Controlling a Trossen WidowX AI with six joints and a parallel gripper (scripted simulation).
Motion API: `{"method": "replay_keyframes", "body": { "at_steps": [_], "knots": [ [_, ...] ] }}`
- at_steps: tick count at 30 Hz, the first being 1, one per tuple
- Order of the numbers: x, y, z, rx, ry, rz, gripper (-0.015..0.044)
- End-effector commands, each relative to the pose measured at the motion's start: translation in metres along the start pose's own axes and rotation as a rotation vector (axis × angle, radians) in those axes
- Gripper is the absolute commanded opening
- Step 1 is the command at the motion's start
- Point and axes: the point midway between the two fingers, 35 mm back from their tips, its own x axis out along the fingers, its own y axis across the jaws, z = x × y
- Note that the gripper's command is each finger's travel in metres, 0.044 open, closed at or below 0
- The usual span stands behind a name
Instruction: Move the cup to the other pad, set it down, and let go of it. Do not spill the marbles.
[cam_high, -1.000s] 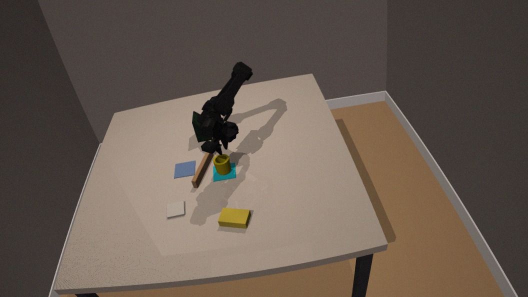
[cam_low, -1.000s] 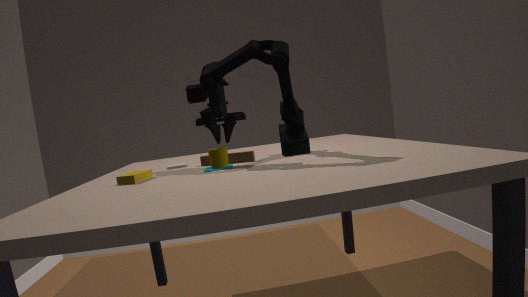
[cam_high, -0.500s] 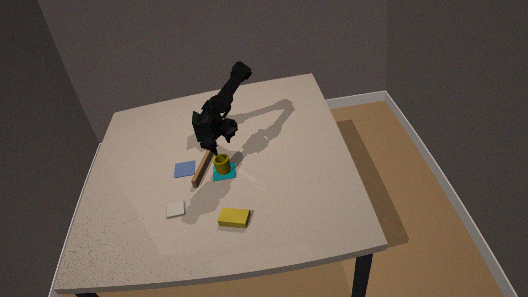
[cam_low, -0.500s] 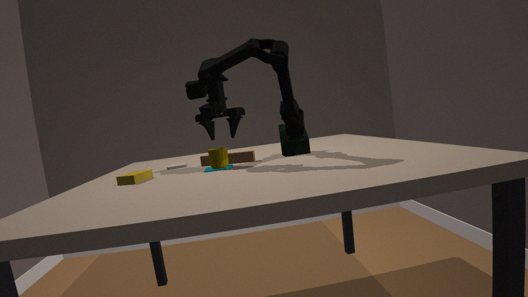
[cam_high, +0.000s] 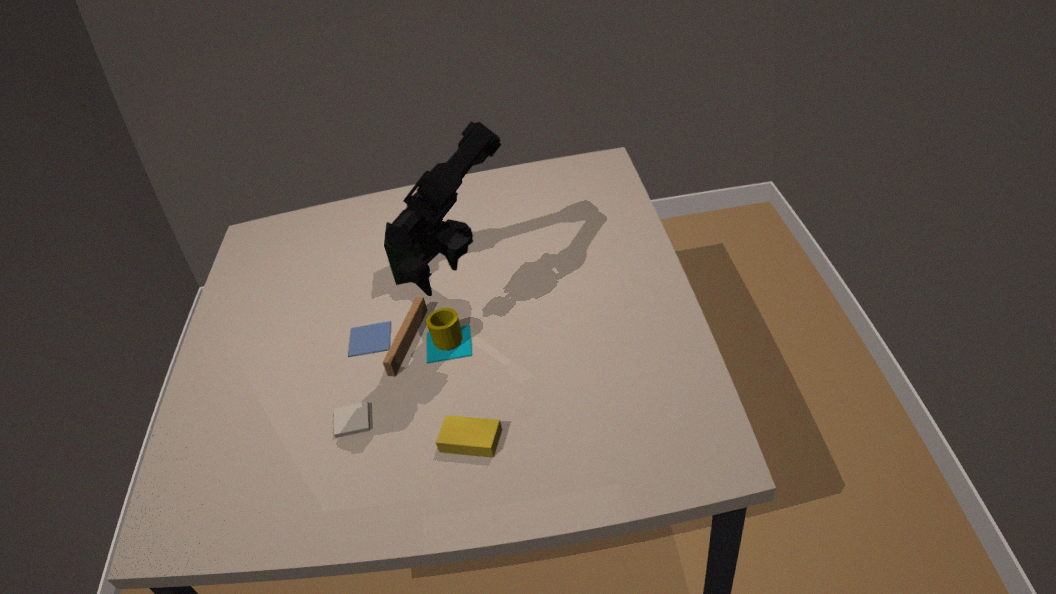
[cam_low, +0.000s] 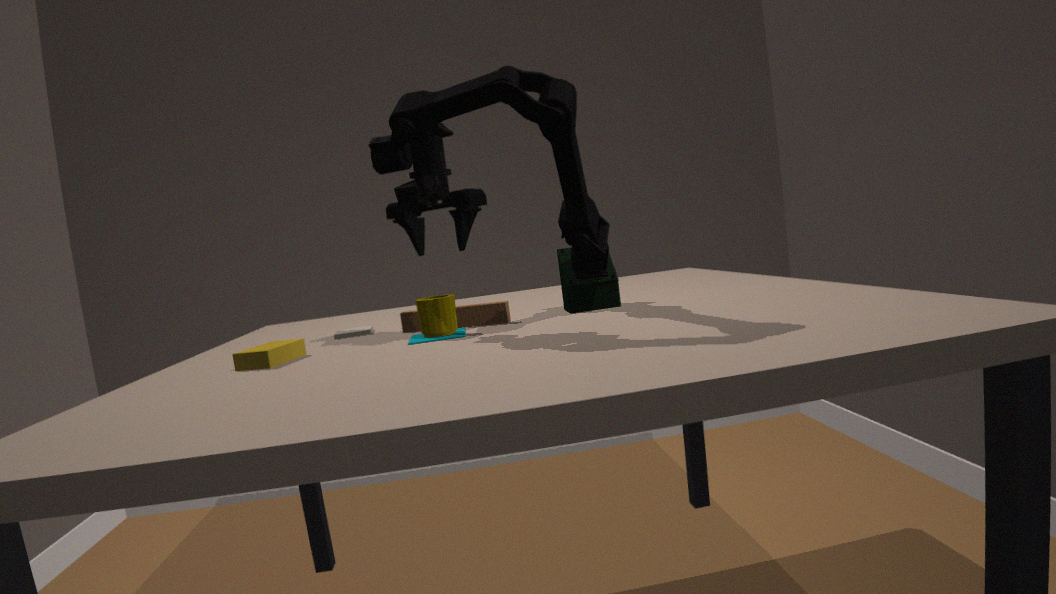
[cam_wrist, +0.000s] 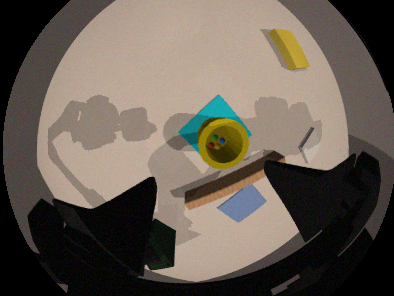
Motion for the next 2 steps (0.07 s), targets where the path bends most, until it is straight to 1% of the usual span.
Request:
{"method": "replay_keyframes", "body": {
  "at_steps": [1, 2],
  "knots": [
    [0.001, 0.0002, -0.0003, 0.002, 0.0, 0.001, 0.044],
    [0.001, 0.0002, -0.0003, 0.002, 0.0, 0.001, 0.044]
  ]
}}
